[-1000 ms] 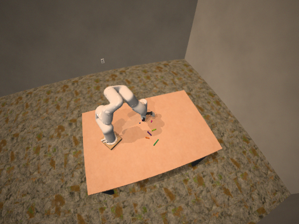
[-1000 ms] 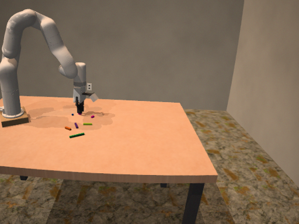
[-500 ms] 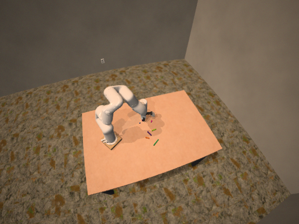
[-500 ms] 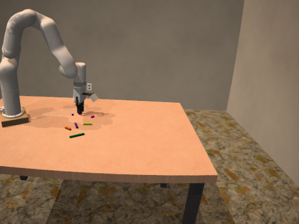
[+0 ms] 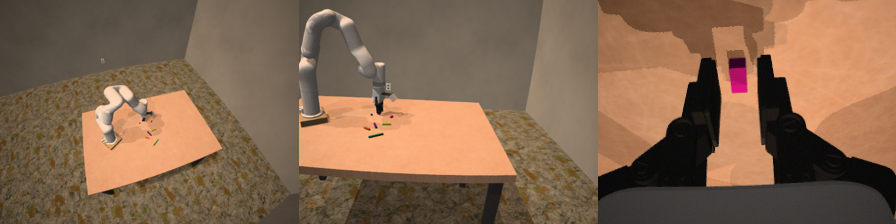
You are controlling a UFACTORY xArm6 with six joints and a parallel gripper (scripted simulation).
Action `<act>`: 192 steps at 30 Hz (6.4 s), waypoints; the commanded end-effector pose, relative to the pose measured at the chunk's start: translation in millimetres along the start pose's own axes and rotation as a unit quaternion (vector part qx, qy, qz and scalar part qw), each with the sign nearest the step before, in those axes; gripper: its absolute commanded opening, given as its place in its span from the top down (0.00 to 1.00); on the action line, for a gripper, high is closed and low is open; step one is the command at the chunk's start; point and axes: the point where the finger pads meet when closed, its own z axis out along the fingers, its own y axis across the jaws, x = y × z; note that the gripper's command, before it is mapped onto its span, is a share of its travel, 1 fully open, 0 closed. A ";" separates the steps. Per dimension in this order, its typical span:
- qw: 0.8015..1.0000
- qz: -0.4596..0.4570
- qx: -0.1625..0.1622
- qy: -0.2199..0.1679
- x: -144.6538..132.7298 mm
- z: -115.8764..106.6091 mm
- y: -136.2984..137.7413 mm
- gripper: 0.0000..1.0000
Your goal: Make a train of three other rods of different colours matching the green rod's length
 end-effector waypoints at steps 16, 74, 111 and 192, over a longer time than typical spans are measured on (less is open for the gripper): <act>1.000 0.000 0.001 0.002 1.4 -1.1 -0.8 0.76; 1.000 0.000 0.001 0.002 1.4 13.0 -0.9 0.76; 1.000 0.000 0.001 0.002 1.4 13.0 -0.9 0.96; 0.963 0.269 0.001 0.001 -19.9 -87.3 42.4 0.96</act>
